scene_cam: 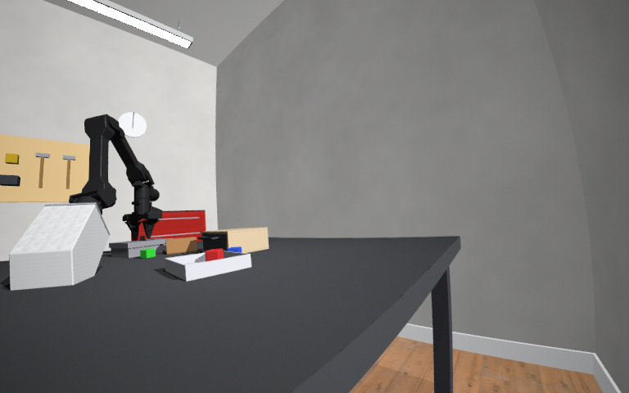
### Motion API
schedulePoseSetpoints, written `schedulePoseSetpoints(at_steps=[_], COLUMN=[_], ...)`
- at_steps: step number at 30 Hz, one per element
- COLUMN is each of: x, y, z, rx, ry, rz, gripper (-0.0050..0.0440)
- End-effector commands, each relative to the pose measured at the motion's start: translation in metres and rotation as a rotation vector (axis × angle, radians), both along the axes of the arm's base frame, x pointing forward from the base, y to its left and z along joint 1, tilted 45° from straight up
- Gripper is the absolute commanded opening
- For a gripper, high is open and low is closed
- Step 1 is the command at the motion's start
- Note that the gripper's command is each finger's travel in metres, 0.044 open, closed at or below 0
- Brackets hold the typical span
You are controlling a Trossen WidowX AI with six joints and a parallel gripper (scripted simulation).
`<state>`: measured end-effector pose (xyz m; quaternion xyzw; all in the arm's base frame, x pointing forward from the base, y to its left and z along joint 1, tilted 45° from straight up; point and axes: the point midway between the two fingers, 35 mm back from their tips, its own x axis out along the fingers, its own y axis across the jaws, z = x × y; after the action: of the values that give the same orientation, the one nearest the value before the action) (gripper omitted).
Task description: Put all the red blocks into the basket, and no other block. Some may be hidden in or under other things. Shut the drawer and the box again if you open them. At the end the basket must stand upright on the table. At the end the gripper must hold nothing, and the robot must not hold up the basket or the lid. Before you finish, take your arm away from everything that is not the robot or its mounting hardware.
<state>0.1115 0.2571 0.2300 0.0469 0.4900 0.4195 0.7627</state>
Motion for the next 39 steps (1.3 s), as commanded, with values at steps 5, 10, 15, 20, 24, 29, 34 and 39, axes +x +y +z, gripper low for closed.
schedulePoseSetpoints(at_steps=[5, 10, 15, 20, 24, 29, 34, 39], x=[-0.006, -0.010, -0.012, 0.033, 0.051, 0.091, 0.127, 0.128], y=[-0.025, -0.043, -0.051, -0.070, -0.078, -0.101, -0.126, -0.122], z=[0.027, 0.046, 0.054, 0.046, 0.042, 0.030, 0.014, 0.009], rx=[0.007, 0.007, 0.007, 0.048, 0.063, 0.081, 0.111, 0.111], ry=[-0.004, -0.004, -0.004, 0.162, 0.221, 0.295, 0.415, 0.415], rz=[-0.002, -0.002, -0.002, -0.171, -0.233, -0.308, -0.431, -0.431], gripper=[0.0440, 0.0440, 0.0440, 0.0440, 0.0440, 0.0440, 0.0440, 0.0440])
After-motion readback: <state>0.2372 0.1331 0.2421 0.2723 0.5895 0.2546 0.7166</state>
